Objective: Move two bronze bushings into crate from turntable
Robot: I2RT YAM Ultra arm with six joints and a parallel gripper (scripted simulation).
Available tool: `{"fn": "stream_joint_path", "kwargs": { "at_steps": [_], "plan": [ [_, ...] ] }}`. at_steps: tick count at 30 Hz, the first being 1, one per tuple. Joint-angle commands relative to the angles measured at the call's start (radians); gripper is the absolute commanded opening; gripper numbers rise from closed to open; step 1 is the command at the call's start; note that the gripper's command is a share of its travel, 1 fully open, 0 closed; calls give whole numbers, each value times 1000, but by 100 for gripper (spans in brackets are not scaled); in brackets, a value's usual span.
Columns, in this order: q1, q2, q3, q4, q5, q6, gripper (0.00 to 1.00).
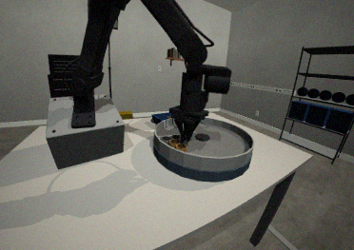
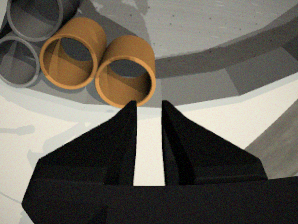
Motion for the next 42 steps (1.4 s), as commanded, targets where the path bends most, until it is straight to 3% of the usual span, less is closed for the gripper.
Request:
{"fn": "stream_joint_path", "kwargs": {
  "at_steps": [1,34,42],
  "plan": [
    [20,-29,-6,6,-15,10,15],
    [20,-28,-9,10,-15,10,15],
    [-8,48,-46,84,-17,-15,15]
  ]
}}
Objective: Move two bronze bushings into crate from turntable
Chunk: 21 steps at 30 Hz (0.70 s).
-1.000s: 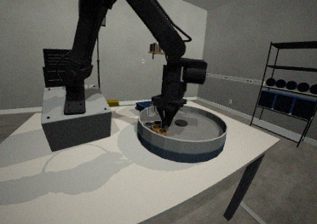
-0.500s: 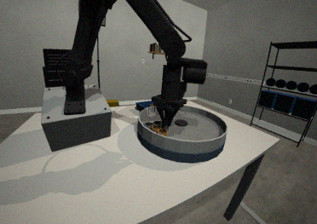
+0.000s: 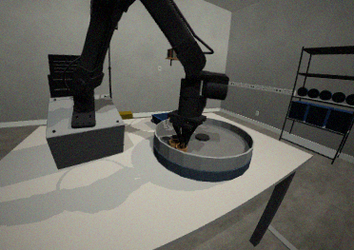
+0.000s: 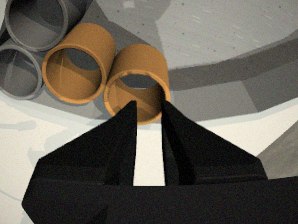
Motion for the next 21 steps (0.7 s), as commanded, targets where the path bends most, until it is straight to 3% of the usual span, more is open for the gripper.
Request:
{"fn": "stream_joint_path", "kwargs": {
  "at_steps": [1,3,21],
  "plan": [
    [-11,17,-13,49,-17,-14,15],
    [-10,-20,12,50,-16,-15,15],
    [-4,-7,12,42,-17,-14,15]
  ]
}}
